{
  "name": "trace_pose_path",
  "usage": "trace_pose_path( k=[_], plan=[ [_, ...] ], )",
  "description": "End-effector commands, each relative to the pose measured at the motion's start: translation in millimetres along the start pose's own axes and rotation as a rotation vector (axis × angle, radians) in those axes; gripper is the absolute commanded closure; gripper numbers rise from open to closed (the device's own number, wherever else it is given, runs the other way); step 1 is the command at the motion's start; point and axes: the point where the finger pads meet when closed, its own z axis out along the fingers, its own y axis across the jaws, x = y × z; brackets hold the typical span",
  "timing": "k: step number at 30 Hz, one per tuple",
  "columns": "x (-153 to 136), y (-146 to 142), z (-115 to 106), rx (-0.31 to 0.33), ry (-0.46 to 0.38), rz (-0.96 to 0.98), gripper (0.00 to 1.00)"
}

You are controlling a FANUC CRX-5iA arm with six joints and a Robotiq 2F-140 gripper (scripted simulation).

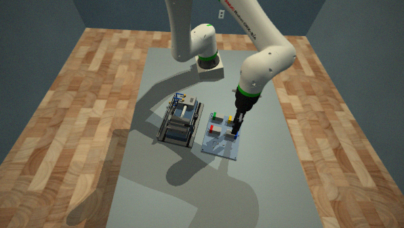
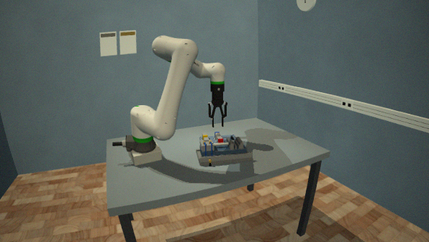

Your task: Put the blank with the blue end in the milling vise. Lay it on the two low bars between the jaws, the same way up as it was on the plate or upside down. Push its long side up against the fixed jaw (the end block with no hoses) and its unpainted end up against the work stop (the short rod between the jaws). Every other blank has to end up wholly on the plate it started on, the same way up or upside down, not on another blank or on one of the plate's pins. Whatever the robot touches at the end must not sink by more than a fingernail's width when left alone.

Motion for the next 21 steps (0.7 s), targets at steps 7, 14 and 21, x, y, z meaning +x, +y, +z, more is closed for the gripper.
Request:
trace_pose_path(
  k=[7, 14, 21],
  plan=[
    [-0.6, -0.3, -4.3, -0.002, 0.001, 0.0, 0.54],
    [-1.2, -0.8, -6.3, -0.001, 0.001, 0.0, 0.54],
    [-1.5, -1.1, -7.6, -0.001, 0.001, 0.0, 0.54]
  ],
)
